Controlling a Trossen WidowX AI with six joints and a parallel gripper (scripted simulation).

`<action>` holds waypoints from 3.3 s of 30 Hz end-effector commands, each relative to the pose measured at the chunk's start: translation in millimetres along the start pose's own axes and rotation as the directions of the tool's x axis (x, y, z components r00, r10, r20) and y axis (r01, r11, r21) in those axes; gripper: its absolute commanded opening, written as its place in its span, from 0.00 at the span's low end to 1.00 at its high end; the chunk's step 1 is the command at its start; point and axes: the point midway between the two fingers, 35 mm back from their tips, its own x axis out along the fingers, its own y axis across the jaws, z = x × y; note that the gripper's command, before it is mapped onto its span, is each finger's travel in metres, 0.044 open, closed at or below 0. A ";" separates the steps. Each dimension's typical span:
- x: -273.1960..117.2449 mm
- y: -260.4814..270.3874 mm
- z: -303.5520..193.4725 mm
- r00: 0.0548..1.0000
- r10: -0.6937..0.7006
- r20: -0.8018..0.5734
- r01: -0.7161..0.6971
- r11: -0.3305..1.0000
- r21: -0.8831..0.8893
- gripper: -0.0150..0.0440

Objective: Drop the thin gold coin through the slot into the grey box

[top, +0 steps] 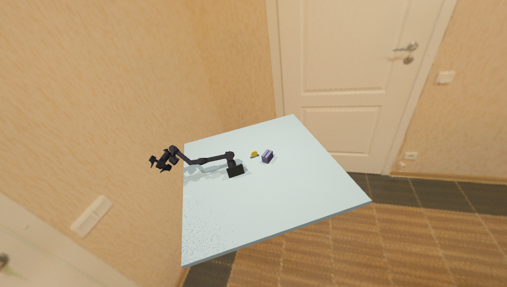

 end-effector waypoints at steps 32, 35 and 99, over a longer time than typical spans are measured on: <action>-368.8 -140.9 -313.4 0.259 -0.590 -0.765 0.792 0.583 -0.182 0.53; -416.3 -130.9 -331.7 0.141 -0.567 -0.811 0.812 0.535 -0.233 0.53; -707.5 512.9 -50.8 0.377 0.923 -0.079 0.272 -0.192 -0.943 0.53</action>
